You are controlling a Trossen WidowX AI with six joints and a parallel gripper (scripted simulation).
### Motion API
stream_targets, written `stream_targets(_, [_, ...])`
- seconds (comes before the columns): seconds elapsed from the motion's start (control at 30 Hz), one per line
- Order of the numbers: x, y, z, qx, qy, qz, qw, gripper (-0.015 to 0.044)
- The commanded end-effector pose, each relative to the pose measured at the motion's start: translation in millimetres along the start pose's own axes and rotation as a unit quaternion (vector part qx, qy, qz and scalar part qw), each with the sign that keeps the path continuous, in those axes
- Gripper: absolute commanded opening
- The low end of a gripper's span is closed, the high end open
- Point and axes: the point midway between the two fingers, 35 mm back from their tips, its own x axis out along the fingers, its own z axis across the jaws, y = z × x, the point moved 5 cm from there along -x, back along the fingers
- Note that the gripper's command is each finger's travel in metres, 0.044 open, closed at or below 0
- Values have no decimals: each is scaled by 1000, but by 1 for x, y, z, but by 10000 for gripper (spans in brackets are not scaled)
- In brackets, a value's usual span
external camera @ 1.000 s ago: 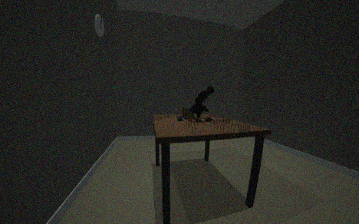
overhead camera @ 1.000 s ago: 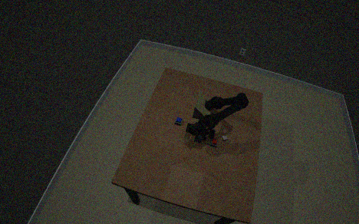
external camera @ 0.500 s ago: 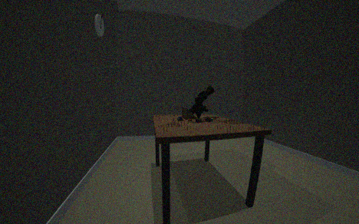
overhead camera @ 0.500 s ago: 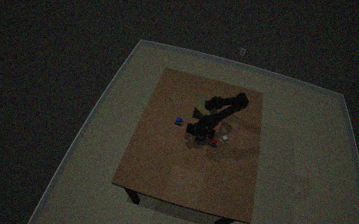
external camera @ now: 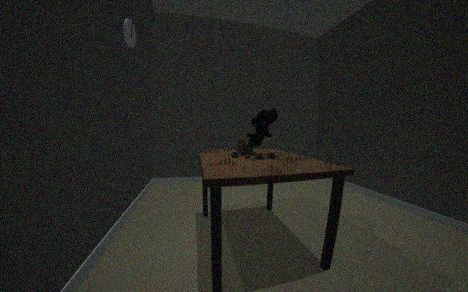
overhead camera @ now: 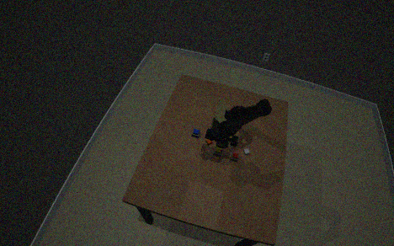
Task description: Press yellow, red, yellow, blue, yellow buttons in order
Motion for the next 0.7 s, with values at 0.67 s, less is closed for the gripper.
stream_targets(0.67, [-31, 90, -171, -4, 12, -6, 1000, 20])
